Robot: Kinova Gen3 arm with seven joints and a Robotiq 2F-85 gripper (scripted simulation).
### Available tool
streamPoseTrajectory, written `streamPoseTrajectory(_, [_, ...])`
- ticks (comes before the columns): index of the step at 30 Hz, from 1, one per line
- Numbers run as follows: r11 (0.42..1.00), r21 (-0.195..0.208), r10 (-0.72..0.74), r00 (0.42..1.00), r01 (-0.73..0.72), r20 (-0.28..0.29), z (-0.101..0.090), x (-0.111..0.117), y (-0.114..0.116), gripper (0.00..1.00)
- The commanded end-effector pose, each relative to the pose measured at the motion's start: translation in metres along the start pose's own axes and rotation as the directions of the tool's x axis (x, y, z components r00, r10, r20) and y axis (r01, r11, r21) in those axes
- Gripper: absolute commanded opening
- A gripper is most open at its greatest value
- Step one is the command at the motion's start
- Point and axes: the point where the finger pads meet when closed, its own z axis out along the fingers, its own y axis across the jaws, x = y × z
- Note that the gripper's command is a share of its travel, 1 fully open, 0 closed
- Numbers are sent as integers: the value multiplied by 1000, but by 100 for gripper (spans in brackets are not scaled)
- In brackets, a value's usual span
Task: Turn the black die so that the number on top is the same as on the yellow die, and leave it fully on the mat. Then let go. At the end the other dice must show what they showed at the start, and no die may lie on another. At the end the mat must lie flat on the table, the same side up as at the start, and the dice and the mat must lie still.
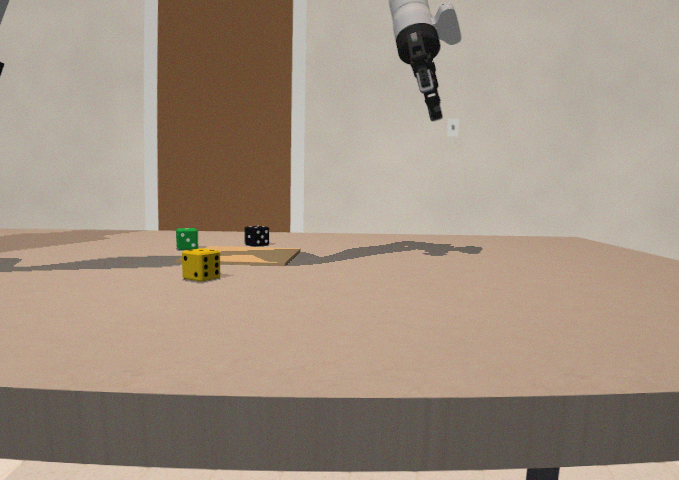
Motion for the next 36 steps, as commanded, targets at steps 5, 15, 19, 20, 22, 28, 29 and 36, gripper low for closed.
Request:
streamPoseTrajectory(5, [969,-8,246,962,-247,122,62,-14,71,100])
streamPoseTrajectory(15, [835,-36,540,803,-550,251,109,-50,125,100])
streamPoseTrajectory(19, [699,-83,695,649,-710,309,128,-72,156,100])
streamPoseTrajectory(20, [647,-102,740,590,-756,323,134,-80,166,100])
streamPoseTrajectory(22, [591,-122,781,528,-797,334,138,-87,176,100])
streamPoseTrajectory(28, [291,-228,914,200,-929,352,154,-120,220,100])
streamPoseTrajectory(29, [232,-248,927,137,-941,349,156,-126,228,100])
streamPoseTrajectory(36, [-34,-328,939,-142,-944,312,161,-151,261,100])
